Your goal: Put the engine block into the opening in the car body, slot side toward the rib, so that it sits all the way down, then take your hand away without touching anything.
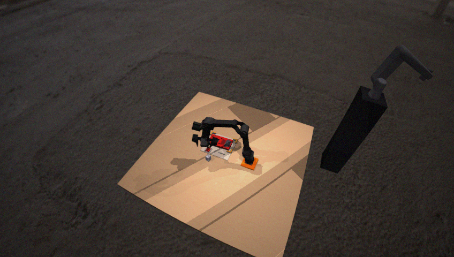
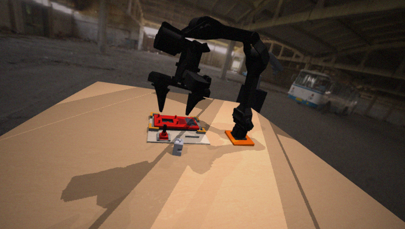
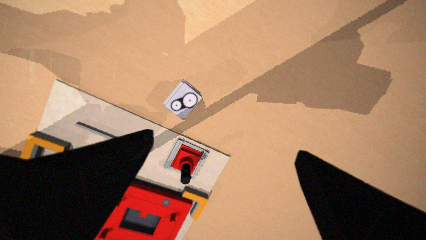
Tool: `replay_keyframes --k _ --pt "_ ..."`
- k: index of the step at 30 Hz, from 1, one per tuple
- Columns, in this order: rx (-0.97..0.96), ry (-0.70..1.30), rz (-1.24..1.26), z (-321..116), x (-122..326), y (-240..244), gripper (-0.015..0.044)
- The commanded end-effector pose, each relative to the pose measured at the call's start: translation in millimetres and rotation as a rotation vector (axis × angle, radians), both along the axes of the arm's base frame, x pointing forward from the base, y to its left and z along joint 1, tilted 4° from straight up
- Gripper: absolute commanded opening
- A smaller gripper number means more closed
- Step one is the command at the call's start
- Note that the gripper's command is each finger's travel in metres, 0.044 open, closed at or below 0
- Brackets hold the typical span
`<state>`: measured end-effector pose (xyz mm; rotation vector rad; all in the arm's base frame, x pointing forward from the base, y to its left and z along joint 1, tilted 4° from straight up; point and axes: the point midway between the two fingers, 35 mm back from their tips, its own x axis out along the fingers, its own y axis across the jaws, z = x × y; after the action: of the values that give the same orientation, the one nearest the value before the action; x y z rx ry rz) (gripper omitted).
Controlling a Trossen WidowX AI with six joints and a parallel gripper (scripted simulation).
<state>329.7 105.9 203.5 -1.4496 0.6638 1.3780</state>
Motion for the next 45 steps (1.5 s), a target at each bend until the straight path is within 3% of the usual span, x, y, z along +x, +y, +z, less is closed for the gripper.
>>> replay_keyframes --k 1,25,32,37,45 --pt "-0.053 -0.006 0.124 -5 -4 0 0.0440" --pt "-0.300 -0.025 0.904 -21 -29 3 0.0440" --pt "-0.306 -0.025 0.927 -23 -25 1 0.0440" --pt "-0.306 -0.025 0.927 -69 -21 4 0.0440" --pt "-0.306 -0.025 0.927 -85 -20 6 0.0440"
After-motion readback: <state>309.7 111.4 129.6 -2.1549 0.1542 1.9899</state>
